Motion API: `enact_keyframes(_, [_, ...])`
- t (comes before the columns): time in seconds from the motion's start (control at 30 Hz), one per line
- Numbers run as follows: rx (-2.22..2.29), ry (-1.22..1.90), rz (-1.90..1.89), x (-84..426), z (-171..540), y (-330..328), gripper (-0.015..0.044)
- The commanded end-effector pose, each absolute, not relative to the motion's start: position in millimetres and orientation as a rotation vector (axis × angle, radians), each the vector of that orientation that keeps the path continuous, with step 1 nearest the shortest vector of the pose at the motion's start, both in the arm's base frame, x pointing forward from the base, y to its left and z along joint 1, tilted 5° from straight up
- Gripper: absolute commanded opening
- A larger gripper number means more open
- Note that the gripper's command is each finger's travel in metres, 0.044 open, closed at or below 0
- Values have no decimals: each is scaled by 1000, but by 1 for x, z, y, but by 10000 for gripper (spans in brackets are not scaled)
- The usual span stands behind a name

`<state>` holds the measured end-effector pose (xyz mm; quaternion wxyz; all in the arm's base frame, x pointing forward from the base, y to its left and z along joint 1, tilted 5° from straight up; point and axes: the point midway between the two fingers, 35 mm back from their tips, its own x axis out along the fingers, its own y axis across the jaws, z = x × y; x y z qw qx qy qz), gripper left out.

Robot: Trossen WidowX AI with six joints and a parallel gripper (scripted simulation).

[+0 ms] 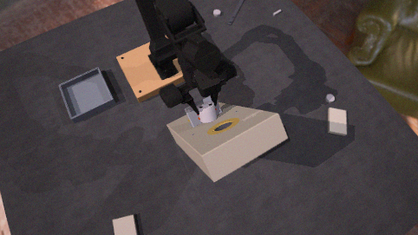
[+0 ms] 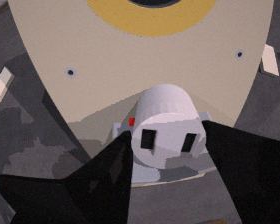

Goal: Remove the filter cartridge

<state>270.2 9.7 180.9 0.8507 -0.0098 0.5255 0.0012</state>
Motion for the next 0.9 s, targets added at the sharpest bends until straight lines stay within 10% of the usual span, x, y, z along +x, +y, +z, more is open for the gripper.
enact_keyframes(0.0, [-22,1106,0,270,181,9,205])
enact_keyframes(0.33, [-21,1106,1,276,188,10,1])
enact_keyframes(0.87, [-20,1106,3,278,224,11,0])
